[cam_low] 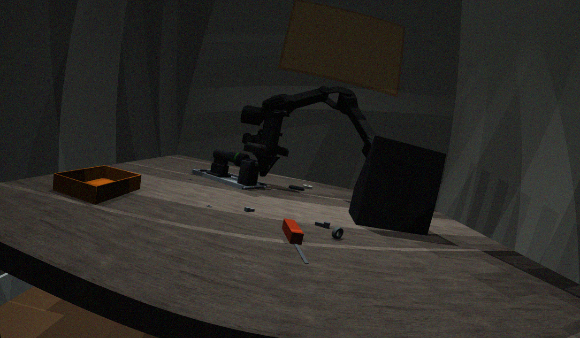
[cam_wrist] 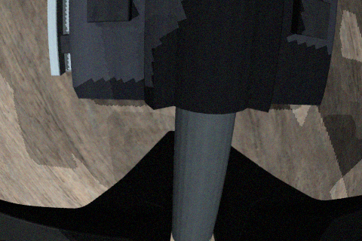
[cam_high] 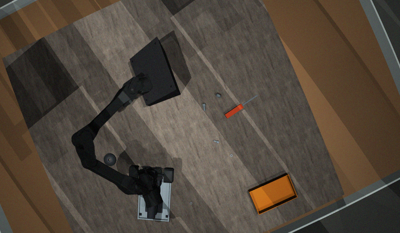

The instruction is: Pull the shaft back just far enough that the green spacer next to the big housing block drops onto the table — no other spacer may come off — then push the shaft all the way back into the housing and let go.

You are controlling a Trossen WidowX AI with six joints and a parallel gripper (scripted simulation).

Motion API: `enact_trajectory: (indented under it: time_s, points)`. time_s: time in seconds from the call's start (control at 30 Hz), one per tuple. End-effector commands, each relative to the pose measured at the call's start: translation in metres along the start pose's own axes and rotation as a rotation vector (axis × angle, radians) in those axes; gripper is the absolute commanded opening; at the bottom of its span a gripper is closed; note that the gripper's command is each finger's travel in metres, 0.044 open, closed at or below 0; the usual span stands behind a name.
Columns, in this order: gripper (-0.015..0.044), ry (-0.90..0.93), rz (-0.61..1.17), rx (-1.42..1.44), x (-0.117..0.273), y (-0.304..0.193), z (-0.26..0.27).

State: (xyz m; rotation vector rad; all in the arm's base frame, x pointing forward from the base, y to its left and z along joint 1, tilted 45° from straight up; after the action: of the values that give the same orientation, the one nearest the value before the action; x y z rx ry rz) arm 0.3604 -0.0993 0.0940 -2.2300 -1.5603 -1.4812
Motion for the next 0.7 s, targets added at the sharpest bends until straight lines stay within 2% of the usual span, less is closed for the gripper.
enact_trajectory:
  time_s: [0.0,0.67]
  points:
    - [0.0000,0.002,0.000,-0.005,0.0003,-0.0026,-0.0009]
    - [0.0000,0.002,0.000,-0.005,0.0003,-0.0031,-0.0011]
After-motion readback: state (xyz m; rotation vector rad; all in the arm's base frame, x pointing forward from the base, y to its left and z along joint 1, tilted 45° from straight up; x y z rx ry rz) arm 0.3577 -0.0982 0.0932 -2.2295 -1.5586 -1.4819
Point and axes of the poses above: the point midway between the two fingers, 35 mm back from their tips, its own x axis back along the fingers, its own z axis across the jaws, y = z × x, the point moved 5 cm from there along x, back along the fingers, and after that the axes turned 14 degrees about -x, right-handed, at the moved point
